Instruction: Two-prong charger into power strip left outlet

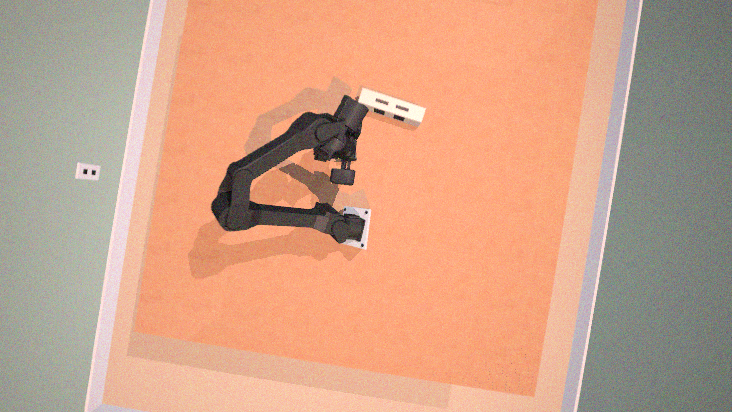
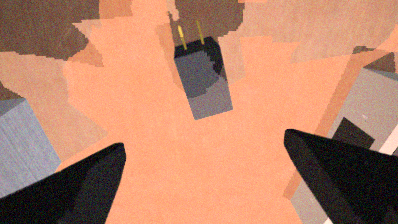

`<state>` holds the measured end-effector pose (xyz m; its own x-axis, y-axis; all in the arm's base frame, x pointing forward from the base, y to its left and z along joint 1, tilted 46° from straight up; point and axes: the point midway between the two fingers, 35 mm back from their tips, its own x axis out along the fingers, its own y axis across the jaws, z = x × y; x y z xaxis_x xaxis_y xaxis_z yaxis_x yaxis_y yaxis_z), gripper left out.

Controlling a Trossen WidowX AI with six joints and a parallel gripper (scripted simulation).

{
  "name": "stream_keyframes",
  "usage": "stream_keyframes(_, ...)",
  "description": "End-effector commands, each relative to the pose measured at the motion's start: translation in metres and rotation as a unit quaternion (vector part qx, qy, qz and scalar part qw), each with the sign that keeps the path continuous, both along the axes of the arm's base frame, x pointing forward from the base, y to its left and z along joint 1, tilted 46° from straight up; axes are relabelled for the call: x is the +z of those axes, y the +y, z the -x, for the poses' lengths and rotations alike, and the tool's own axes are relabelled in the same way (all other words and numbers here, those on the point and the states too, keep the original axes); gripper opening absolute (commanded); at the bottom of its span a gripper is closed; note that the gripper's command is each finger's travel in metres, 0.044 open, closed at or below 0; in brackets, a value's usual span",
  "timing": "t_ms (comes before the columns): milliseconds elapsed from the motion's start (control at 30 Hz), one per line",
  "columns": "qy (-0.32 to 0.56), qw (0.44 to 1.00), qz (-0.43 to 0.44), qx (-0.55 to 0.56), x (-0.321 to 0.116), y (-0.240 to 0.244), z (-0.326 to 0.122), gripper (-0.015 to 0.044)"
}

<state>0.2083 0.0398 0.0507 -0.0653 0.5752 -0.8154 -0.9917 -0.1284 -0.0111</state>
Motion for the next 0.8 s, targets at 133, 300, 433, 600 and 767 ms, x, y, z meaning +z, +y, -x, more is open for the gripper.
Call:
stream_keyframes(133,-0.045,0.996,-0.045,0.068,0.001,0.010,-0.003,0.0440)
stream_keyframes(300,-0.060,0.992,-0.059,0.089,0.002,0.013,-0.004,0.0440)
stream_keyframes(433,-0.060,0.992,-0.059,0.089,0.001,0.015,-0.004,0.0440)
stream_keyframes(600,-0.060,0.992,-0.059,0.089,-0.005,0.021,-0.003,0.0440)
stream_keyframes(767,-0.060,0.992,-0.059,0.089,-0.009,0.025,-0.003,0.0440)
